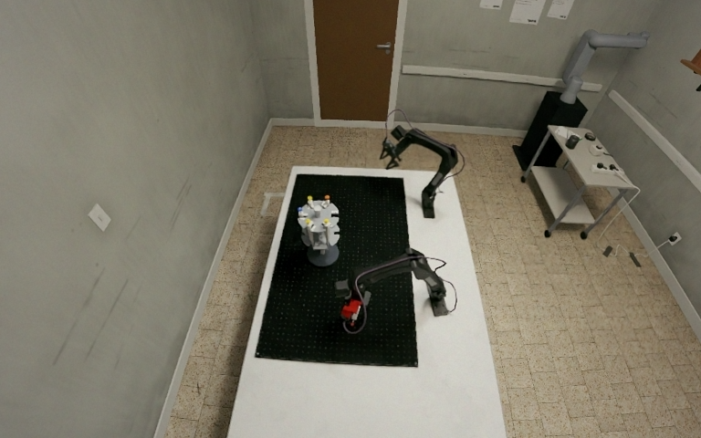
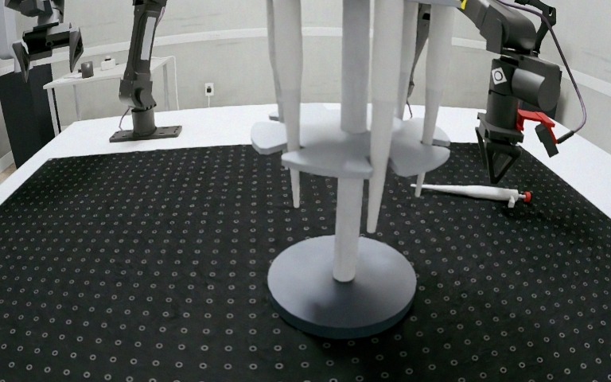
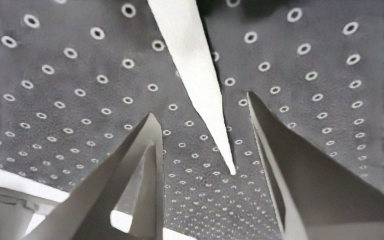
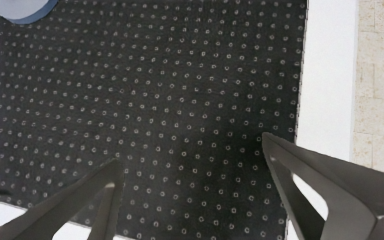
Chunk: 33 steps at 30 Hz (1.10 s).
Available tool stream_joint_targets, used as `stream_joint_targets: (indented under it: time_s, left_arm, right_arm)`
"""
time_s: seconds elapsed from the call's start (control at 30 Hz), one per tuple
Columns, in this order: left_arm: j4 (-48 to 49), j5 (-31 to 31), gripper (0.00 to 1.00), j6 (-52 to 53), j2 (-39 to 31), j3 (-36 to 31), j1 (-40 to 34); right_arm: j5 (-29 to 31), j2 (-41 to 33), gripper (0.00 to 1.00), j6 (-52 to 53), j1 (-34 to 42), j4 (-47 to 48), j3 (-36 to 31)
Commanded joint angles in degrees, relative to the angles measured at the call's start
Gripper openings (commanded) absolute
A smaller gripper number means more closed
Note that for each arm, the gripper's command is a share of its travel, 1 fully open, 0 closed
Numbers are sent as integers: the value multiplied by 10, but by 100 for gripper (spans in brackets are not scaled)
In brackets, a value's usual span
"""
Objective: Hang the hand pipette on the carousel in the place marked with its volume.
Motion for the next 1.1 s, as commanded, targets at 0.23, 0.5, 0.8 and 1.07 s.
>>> stream_joint_targets:
  time_s: [0.23,0.5,0.8,1.07]
  left_arm:
    - [13,-8,54,-2,-2,17,4]
    - [35,-8,54,-2,9,-26,4]
    - [54,-8,54,-2,10,-41,4]
    - [76,-8,54,-2,13,-54,4]
  right_arm:
    - [-9,4,100,-3,-5,5,11]
    - [-9,4,100,-3,-5,5,11]
    - [-9,4,100,-3,-5,5,11]
    - [-9,4,100,-3,-5,5,11]
